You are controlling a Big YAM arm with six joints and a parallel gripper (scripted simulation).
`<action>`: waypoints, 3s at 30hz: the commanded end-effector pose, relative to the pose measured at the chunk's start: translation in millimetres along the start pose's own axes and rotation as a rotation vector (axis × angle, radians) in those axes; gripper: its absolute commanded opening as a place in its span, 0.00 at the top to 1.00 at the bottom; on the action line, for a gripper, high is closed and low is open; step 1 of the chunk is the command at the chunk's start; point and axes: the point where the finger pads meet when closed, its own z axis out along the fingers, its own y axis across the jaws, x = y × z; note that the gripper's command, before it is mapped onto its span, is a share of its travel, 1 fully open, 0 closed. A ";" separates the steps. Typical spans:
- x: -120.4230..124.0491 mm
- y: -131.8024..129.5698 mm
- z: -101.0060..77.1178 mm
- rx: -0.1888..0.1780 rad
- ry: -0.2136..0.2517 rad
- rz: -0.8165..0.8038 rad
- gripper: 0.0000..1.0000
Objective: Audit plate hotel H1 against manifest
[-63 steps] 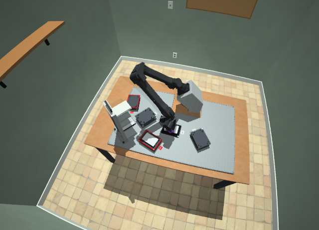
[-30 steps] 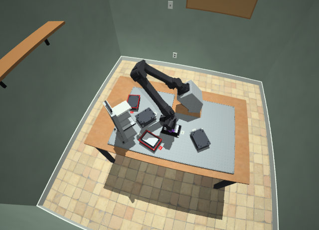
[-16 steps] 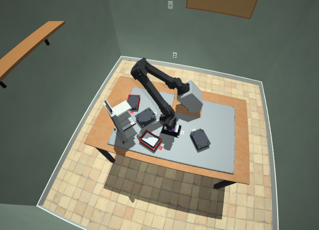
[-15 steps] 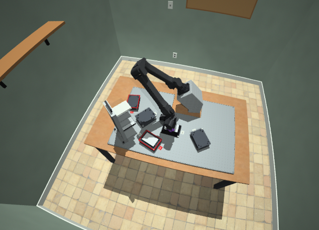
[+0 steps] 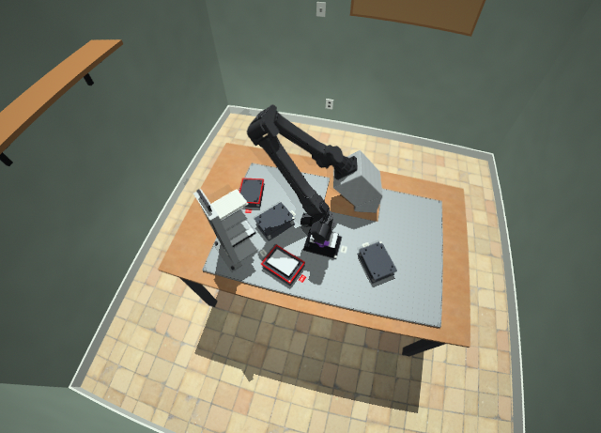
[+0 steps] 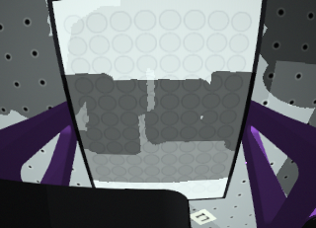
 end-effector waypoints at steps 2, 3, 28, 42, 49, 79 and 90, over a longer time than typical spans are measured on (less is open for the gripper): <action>-2.1 0.0 -7.1 -0.004 -0.004 0.017 0.14; 0.4 1.5 -10.1 -0.011 -0.003 0.009 0.14; -1.4 13.7 -42.1 -0.028 -0.002 0.024 0.14; -1.4 16.0 -75.9 -0.032 0.001 0.028 0.14; -1.4 16.9 -92.9 -0.033 0.003 0.030 0.14; -0.7 18.4 -169.3 -0.037 0.016 0.036 0.14; -0.6 18.2 -194.6 -0.038 0.019 0.037 0.14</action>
